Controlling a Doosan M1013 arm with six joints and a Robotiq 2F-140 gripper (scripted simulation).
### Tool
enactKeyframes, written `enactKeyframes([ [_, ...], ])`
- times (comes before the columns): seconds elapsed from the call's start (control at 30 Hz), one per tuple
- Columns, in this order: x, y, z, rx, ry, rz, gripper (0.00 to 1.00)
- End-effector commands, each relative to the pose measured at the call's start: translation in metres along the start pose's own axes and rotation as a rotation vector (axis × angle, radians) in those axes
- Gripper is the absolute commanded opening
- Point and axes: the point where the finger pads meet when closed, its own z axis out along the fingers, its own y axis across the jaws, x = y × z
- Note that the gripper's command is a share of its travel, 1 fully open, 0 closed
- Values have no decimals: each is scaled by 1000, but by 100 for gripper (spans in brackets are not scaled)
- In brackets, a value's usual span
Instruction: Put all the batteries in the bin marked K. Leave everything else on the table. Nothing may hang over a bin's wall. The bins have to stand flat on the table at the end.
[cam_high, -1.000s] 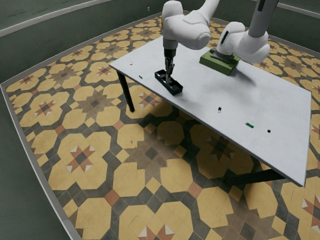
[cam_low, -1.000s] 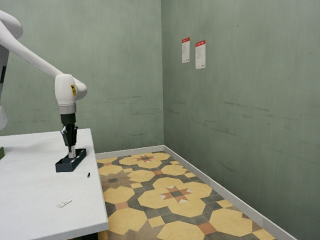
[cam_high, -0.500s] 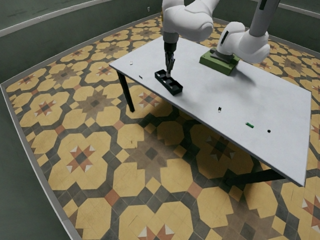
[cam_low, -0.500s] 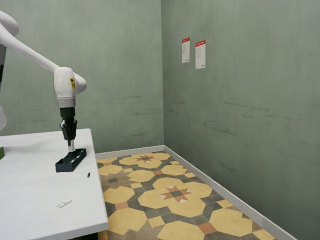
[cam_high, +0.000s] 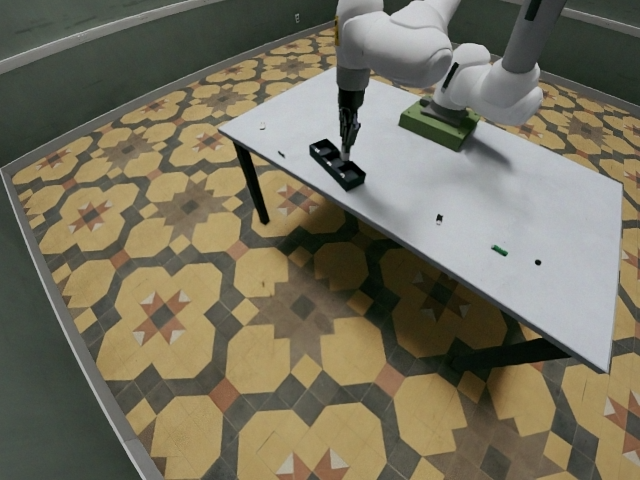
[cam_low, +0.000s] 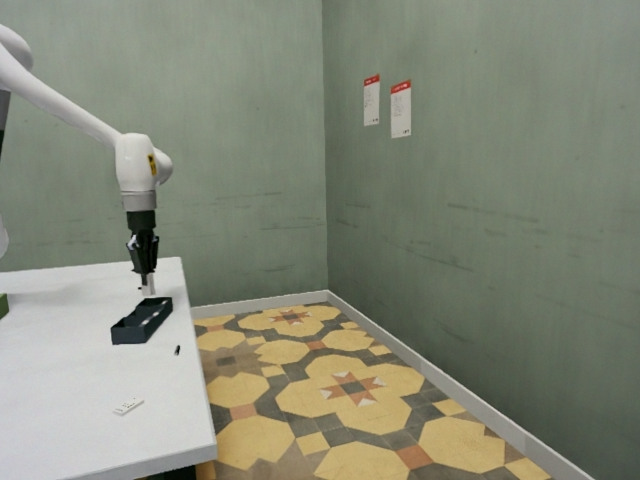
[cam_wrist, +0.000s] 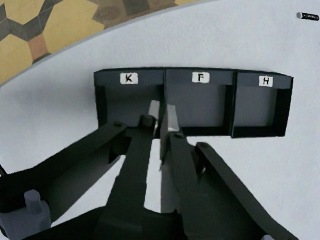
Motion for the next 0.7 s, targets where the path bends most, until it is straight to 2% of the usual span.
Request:
enactKeyframes([
  [0.0,-3,-12,-1,1,1,0,15],
  [0.17,-9,-35,-1,1,1,0,15],
  [0.47,-9,-35,13,1,1,0,15],
  [0.67,-9,-35,29,1,1,0,15],
])
